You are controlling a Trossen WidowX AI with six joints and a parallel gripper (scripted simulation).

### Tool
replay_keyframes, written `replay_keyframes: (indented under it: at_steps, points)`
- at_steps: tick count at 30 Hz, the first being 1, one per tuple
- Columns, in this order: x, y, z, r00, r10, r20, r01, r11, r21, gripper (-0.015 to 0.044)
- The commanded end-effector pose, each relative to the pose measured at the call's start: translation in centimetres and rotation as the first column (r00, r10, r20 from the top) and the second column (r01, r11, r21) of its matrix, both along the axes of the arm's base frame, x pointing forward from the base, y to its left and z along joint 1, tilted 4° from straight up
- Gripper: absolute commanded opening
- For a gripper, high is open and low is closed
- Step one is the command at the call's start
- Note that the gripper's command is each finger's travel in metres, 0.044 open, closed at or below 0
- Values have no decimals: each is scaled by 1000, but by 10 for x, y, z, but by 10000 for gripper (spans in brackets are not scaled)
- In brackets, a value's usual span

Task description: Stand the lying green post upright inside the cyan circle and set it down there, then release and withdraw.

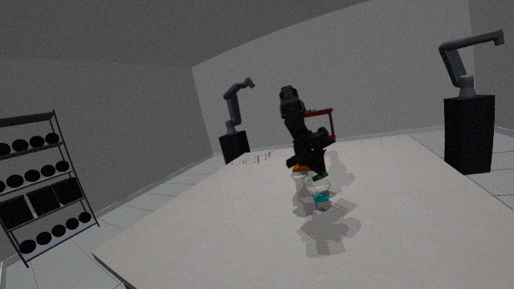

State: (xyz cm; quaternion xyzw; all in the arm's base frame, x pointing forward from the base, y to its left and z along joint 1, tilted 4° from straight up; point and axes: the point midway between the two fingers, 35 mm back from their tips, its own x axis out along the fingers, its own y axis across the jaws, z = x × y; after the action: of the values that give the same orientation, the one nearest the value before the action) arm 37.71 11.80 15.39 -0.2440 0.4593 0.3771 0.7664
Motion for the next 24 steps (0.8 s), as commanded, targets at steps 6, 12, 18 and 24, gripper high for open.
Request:
replay_keyframes:
  at_steps: [6, 12, 18, 24]
  points:
    - [4, 0, -3, 1000, -15, 21, 14, 998, 60, 23]
    - [7, 0, -4, 999, -23, 40, 19, 995, 98, 23]
    - [9, 0, -5, 998, -31, 59, 23, 990, 136, 23]
    - [12, -1, -5, 996, -39, 78, 25, 985, 173, 23]
